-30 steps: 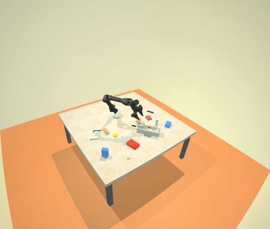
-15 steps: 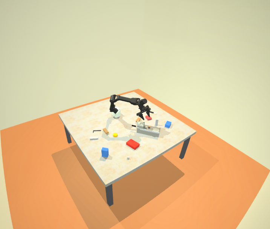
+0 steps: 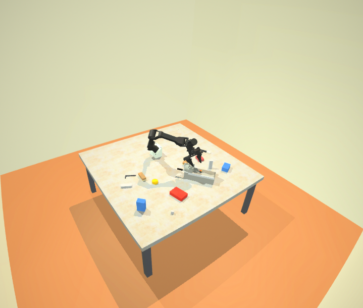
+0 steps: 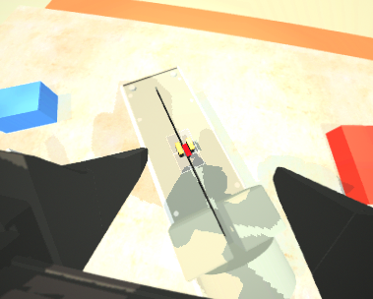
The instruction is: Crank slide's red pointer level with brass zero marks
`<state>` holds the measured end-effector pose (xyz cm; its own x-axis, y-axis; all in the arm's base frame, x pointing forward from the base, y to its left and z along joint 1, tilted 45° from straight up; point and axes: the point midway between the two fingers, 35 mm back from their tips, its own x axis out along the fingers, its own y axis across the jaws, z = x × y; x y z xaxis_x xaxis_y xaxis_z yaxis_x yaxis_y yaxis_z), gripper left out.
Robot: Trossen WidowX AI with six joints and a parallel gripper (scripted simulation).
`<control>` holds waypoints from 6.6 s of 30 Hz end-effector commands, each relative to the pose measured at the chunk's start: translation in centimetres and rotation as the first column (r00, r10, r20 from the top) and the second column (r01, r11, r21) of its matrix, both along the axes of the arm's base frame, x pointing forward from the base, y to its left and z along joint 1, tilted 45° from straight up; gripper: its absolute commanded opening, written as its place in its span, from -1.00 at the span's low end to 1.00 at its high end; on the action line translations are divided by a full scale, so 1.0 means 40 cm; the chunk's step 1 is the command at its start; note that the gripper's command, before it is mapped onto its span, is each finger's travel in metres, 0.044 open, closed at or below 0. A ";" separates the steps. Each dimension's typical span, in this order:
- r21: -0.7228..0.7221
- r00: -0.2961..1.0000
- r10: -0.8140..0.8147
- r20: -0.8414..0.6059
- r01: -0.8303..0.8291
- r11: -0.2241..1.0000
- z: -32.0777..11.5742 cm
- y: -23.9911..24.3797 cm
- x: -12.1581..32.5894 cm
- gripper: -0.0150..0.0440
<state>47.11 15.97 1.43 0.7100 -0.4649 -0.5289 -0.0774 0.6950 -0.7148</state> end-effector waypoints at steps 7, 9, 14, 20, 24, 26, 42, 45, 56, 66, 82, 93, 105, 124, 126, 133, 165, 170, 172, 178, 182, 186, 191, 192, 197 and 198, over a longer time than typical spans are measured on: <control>0.003 1.000 0.009 0.000 -0.009 1.000 -0.003 0.003 -0.001 1.00; 0.003 1.000 0.009 0.000 -0.009 1.000 -0.003 0.003 -0.001 1.00; 0.003 1.000 0.008 0.000 -0.008 1.000 0.003 0.009 -0.001 1.00; 0.004 1.000 0.005 0.001 -0.005 1.000 0.065 0.070 -0.003 1.00; 0.003 1.000 0.006 -0.001 -0.006 1.000 0.087 0.087 -0.006 1.00; 0.002 0.999 0.024 -0.024 -0.024 1.000 0.098 0.078 -0.013 1.00; 0.035 0.928 0.258 -0.268 -0.258 0.965 0.208 -0.030 -0.138 1.00; 0.050 0.903 0.305 -0.303 -0.304 0.951 0.222 -0.049 -0.168 1.00; 0.089 0.837 0.407 -0.365 -0.404 0.911 0.248 -0.086 -0.240 1.00; 0.090 0.837 0.406 -0.367 -0.403 0.911 0.178 -0.150 -0.226 1.00; 0.086 0.838 0.406 -0.365 -0.404 0.911 0.071 -0.263 -0.230 1.00; 0.086 0.838 0.406 -0.366 -0.404 0.911 0.040 -0.292 -0.226 1.00; 0.085 0.838 0.405 -0.366 -0.404 0.911 0.005 -0.327 -0.223 1.00; 0.083 0.838 0.405 -0.366 -0.404 0.911 -0.035 -0.369 -0.225 0.73; 0.083 0.838 0.405 -0.366 -0.404 0.911 -0.035 -0.369 -0.225 0.56; 0.083 0.838 0.405 -0.366 -0.404 0.911 -0.035 -0.369 -0.225 -0.07; 0.083 0.838 0.405 -0.366 -0.404 0.911 -0.011 -0.378 -0.210 -0.49; 0.083 0.838 0.405 -0.366 -0.404 0.911 -0.010 -0.378 -0.209 -0.49; 0.083 0.838 0.405 -0.366 -0.404 0.911 -0.010 -0.378 -0.209 -0.49; 0.083 0.838 0.405 -0.366 -0.404 0.911 -0.009 -0.378 -0.209 -0.49; 0.083 0.838 0.405 -0.366 -0.404 0.911 -0.009 -0.378 -0.209 -0.49; 0.083 0.838 0.405 -0.366 -0.404 0.911 -0.008 -0.378 -0.208 -0.49; 0.083 0.838 0.405 -0.366 -0.404 0.911 -0.007 -0.378 -0.208 -0.49; 0.083 0.838 0.405 -0.366 -0.404 0.911 -0.007 -0.378 -0.208 -0.49; 0.083 0.838 0.405 -0.366 -0.404 0.911 -0.007 -0.378 -0.208 -0.49; 0.083 0.838 0.405 -0.366 -0.404 0.911 -0.007 -0.378 -0.208 -0.49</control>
<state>38.31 1.09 0.42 0.5724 -0.1716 -0.8019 -0.6232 0.5446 -0.5613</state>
